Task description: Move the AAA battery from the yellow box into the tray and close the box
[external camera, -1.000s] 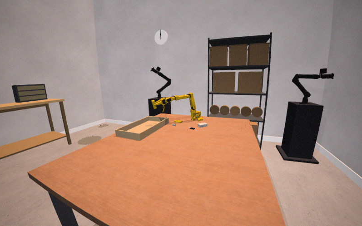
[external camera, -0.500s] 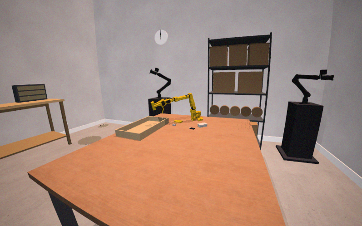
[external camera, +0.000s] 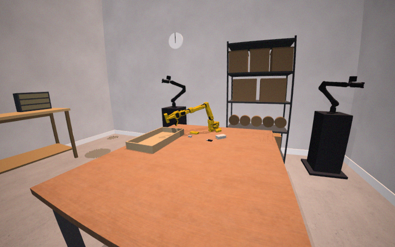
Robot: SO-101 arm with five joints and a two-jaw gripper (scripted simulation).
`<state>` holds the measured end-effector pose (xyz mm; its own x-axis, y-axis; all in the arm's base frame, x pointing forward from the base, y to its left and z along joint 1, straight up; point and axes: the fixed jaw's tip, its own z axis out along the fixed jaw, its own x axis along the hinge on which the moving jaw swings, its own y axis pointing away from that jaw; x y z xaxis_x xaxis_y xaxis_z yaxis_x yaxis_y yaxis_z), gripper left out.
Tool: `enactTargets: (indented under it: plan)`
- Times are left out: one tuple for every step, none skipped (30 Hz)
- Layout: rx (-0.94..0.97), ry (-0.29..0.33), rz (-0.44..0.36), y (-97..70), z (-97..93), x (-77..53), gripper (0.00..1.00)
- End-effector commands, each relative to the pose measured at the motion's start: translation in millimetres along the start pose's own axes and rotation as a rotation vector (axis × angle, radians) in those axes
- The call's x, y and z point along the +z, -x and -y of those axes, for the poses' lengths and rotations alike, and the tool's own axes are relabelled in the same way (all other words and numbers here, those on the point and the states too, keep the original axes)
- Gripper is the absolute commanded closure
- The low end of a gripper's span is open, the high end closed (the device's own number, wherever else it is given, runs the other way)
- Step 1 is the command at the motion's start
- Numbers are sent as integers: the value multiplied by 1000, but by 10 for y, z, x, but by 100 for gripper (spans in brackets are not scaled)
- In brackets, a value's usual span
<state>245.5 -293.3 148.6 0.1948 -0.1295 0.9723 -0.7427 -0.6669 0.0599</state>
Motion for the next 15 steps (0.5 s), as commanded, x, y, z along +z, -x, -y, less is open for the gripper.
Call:
enactTargets:
  plan:
    - [13,-6,-54,-102,27,-10,78]
    - [14,-6,-54,-89,30,-3,78]
    - [15,-7,-54,-75,33,4,78]
    - [16,-7,-54,-62,35,11,78]
    - [16,-8,-54,-49,38,17,78]
    - [17,-8,-54,-35,41,24,78]
    - [18,-9,-54,-22,44,31,78]
    - [18,-9,-54,-22,44,31,78]
    - [18,-9,-54,-22,44,31,78]
    - [19,-10,-54,-8,47,37,78]
    - [20,-10,-54,5,50,43,78]
    - [20,-11,-54,19,52,50,78]
    - [21,-11,-54,33,55,56,78]
    - [22,-12,-54,46,58,62,78]
    - [23,-12,-54,60,61,68,78]
